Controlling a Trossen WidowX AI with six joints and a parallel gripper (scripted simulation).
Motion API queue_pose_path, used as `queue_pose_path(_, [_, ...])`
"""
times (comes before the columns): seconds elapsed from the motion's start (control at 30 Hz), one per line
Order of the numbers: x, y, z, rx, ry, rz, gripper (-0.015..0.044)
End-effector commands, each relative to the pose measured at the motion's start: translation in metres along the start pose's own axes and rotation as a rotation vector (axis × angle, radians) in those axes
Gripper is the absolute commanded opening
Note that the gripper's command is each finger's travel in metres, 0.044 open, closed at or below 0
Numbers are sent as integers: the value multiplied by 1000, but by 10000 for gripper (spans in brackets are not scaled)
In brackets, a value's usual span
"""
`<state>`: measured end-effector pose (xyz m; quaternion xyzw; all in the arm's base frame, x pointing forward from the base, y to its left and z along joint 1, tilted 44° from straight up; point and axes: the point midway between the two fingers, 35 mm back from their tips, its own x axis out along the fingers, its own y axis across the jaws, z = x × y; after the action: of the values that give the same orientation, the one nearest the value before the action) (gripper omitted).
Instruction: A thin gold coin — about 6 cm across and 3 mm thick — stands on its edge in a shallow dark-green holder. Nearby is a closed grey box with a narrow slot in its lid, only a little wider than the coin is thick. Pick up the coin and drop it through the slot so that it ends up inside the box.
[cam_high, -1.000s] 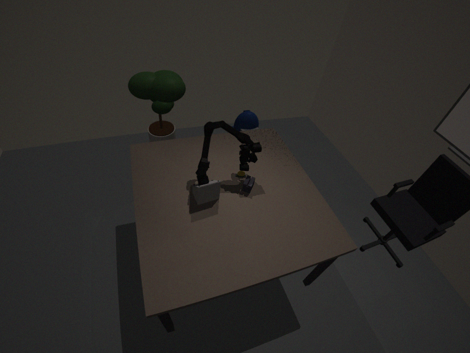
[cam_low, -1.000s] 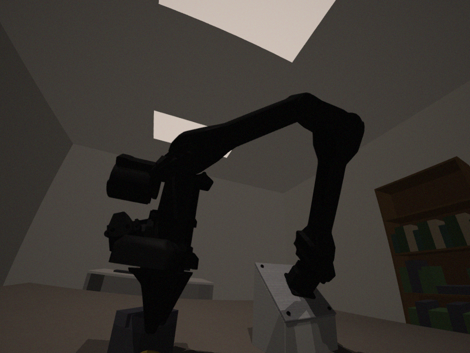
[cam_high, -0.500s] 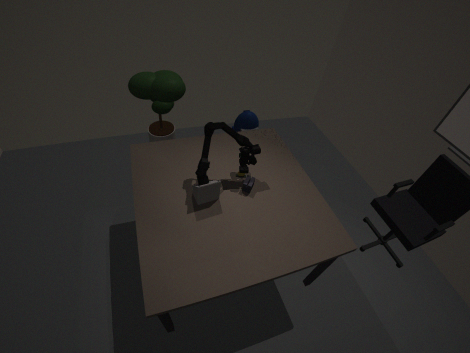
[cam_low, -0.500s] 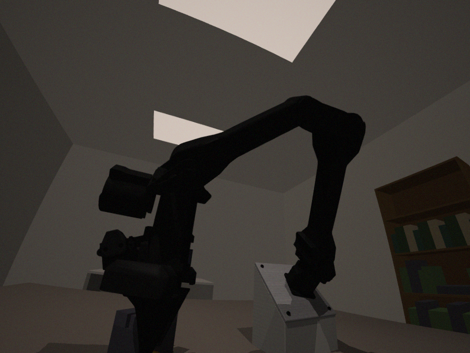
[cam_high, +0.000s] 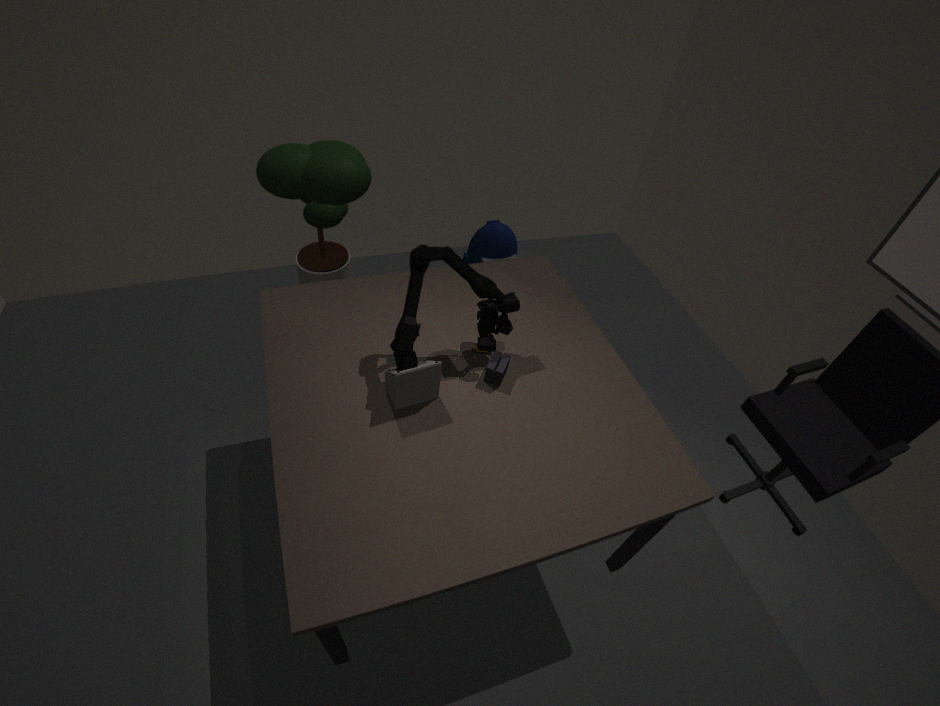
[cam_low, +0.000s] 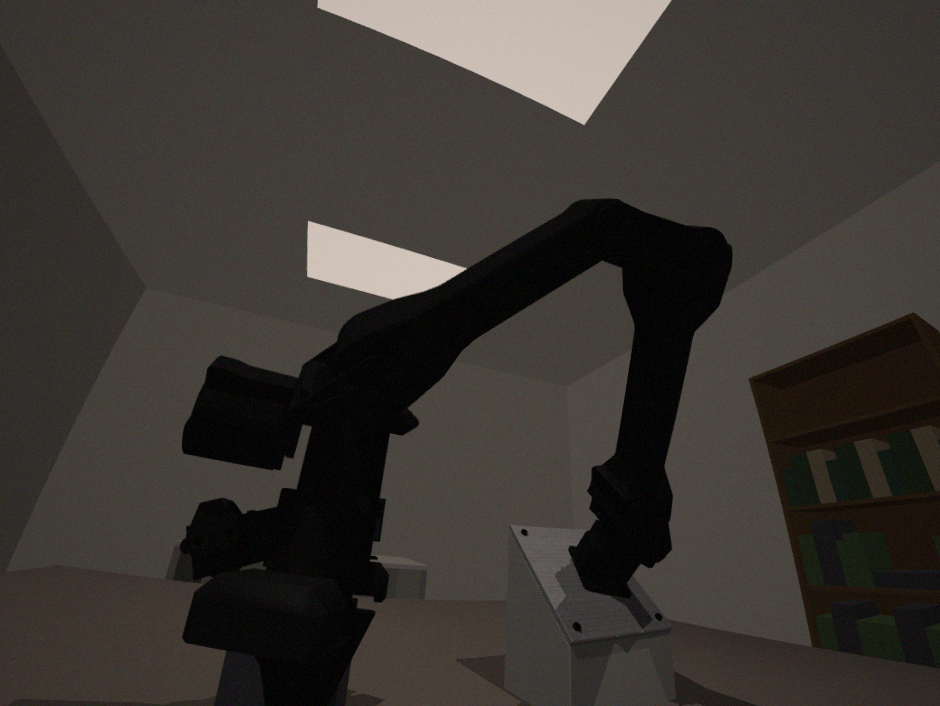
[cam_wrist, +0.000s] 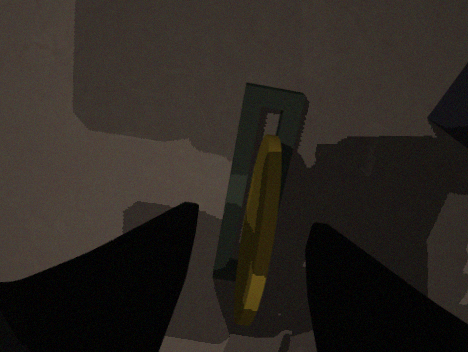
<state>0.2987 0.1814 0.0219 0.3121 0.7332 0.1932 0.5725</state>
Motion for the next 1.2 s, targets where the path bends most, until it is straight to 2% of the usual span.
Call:
queue_pose_path(0.0, [7,-1,-1,9,7,2,161])
queue_pose_path(0.37, [22,-1,-2,9,8,4,161])
queue_pose_path(0.57, [22,-1,-2,9,8,4,3])
queue_pose_path(0.87, [22,-1,-2,9,8,4,0])
queue_pose_path(1.17, [2,-1,1,9,6,0,0])
